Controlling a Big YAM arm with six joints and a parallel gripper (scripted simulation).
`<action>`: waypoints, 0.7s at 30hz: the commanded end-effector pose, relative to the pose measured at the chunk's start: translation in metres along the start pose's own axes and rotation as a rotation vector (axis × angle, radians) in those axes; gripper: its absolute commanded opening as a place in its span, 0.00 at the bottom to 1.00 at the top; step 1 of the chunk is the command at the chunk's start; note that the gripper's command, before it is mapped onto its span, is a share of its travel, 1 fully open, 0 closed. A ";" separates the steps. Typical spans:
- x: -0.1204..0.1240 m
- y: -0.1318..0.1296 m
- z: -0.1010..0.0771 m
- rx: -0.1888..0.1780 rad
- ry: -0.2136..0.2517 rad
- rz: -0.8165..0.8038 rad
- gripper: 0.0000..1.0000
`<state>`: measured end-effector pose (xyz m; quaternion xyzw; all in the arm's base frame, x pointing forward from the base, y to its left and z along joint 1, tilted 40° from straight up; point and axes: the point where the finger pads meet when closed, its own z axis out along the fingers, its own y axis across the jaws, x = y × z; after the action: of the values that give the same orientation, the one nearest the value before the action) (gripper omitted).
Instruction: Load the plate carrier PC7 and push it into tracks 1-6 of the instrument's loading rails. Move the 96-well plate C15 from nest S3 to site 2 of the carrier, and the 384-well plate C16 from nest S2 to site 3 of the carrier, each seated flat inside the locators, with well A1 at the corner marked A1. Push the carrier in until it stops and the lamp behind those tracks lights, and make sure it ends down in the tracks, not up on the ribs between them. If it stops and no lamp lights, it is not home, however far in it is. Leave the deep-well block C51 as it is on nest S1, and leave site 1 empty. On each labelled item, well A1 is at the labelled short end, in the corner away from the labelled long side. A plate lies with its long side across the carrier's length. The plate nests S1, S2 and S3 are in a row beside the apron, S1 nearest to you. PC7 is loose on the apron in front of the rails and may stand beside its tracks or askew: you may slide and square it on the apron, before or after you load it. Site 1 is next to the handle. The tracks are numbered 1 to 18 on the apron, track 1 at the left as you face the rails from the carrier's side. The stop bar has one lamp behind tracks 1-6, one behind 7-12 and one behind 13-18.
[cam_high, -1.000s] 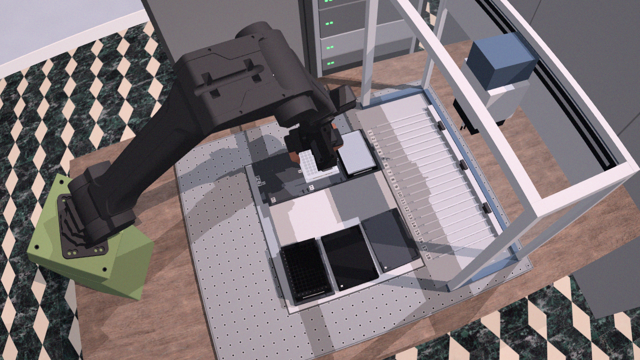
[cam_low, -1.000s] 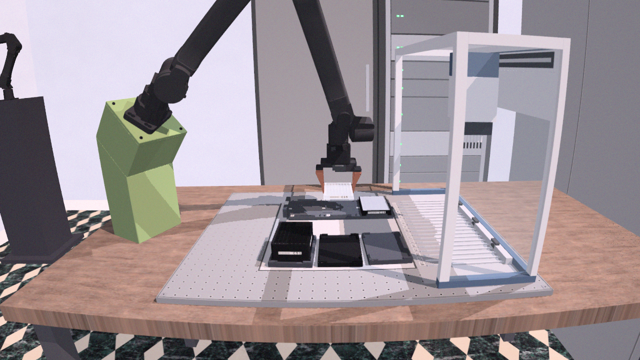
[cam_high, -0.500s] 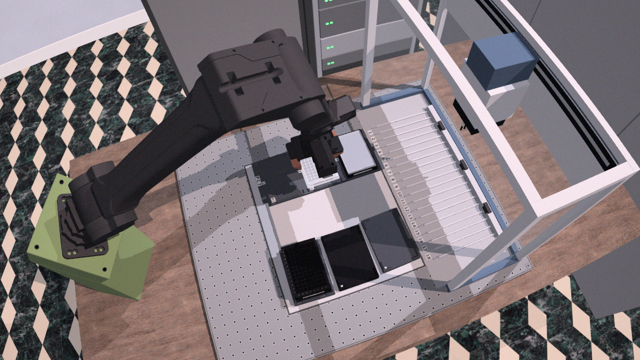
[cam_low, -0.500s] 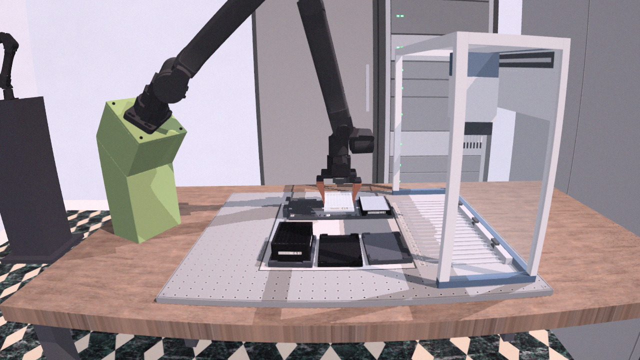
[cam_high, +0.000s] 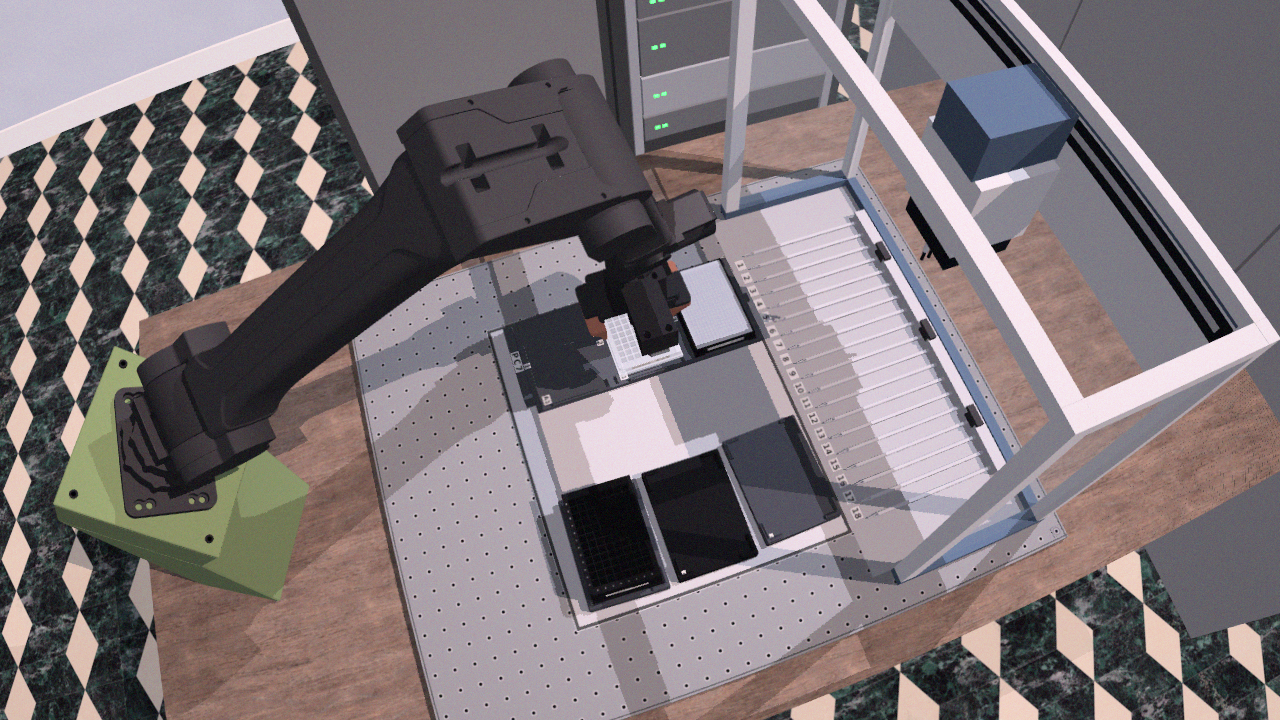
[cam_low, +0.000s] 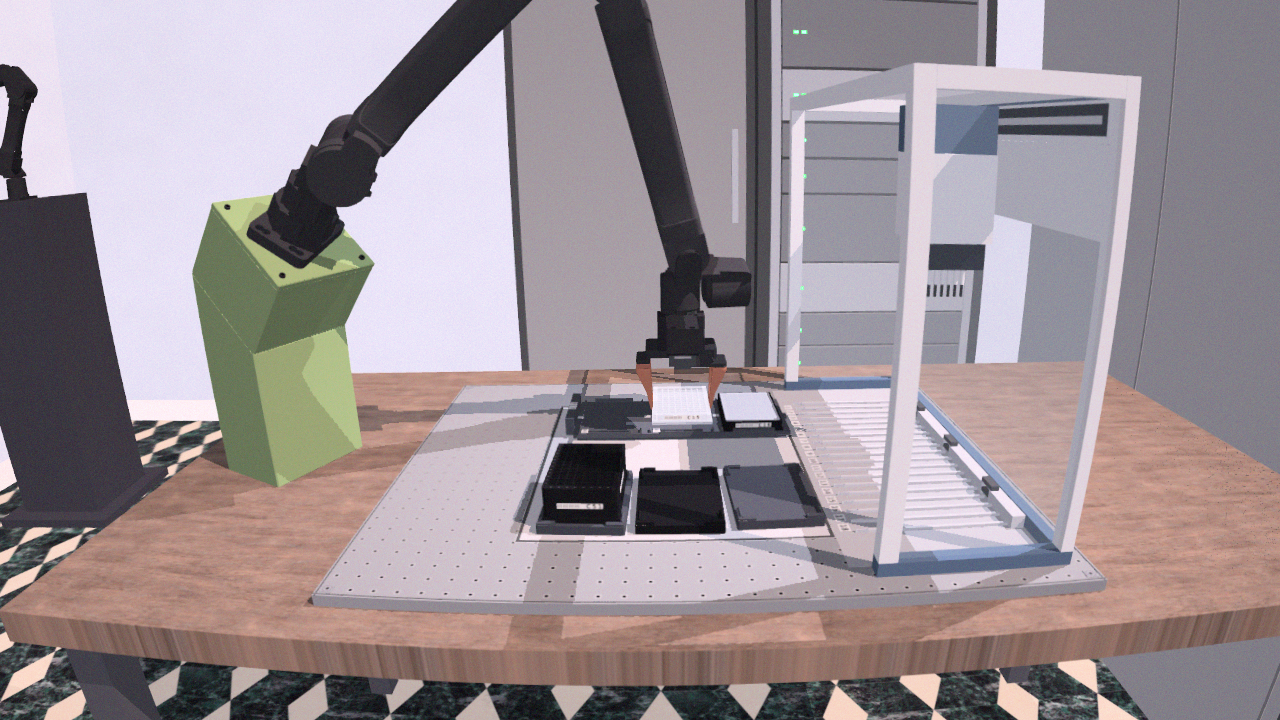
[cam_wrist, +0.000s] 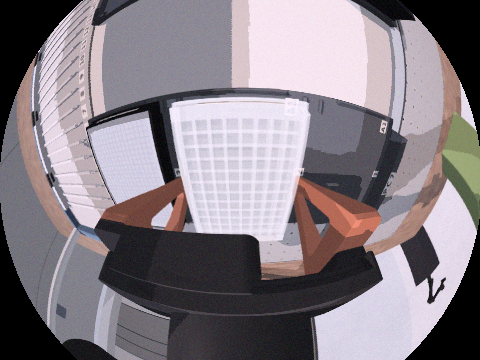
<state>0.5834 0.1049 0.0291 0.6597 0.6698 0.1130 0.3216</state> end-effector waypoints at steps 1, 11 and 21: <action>0.001 0.012 -0.008 -0.024 0.006 0.006 0.00; 0.000 0.012 -0.008 -0.024 0.006 0.006 0.00; 0.000 0.021 -0.016 -0.048 0.014 0.008 0.00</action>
<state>0.5840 0.1022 0.0288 0.6603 0.6694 0.1124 0.3214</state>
